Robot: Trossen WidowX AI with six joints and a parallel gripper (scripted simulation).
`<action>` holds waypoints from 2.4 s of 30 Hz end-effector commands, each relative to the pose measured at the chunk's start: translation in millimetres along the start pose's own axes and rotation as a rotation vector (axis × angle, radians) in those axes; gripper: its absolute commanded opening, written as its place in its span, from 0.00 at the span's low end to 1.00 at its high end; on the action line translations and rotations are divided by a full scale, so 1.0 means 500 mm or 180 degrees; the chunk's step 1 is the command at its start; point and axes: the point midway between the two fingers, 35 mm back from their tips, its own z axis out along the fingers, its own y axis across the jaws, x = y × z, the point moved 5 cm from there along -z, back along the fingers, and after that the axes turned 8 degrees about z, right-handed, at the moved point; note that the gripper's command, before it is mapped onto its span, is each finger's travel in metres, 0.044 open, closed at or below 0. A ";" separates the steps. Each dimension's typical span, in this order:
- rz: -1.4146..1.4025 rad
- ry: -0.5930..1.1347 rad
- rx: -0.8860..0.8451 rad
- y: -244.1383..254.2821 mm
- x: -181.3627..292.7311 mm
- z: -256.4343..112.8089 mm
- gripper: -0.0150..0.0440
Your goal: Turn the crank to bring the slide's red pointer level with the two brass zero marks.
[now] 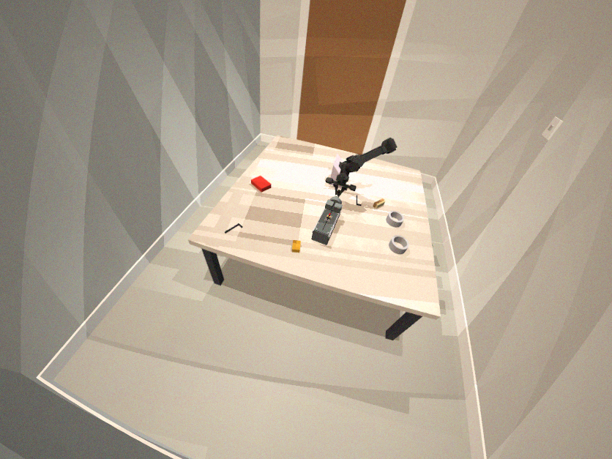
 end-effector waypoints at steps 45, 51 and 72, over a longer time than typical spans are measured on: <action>0.0045 -0.0013 0.0074 -0.043 0.065 0.070 0.25; 0.0047 -0.0012 0.0073 -0.030 0.076 0.080 0.25; 0.0049 -0.0011 0.0071 0.010 0.089 0.088 0.25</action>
